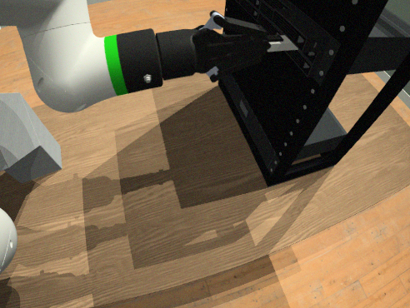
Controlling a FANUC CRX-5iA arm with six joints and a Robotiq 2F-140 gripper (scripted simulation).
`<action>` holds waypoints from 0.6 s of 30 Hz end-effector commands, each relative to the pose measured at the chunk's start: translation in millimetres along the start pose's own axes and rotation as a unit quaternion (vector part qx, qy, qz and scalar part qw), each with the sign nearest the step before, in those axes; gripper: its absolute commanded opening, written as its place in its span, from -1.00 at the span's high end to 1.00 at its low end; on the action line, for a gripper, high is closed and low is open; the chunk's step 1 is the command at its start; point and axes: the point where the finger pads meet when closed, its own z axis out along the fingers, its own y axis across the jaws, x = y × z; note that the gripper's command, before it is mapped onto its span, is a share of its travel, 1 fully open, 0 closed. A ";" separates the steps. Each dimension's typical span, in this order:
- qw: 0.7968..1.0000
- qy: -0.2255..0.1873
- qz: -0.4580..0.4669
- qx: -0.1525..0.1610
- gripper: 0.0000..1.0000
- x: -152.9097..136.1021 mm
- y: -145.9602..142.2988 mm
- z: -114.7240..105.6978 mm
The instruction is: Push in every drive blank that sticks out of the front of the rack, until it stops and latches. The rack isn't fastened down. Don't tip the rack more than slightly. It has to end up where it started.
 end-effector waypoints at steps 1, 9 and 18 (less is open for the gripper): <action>1.000 0.000 0.000 0.001 0.80 -0.1 -1.0 0.4; 1.000 0.000 0.000 0.001 0.80 -0.1 -1.0 0.7; 1.000 0.000 0.000 0.001 0.80 -0.1 -1.0 3.4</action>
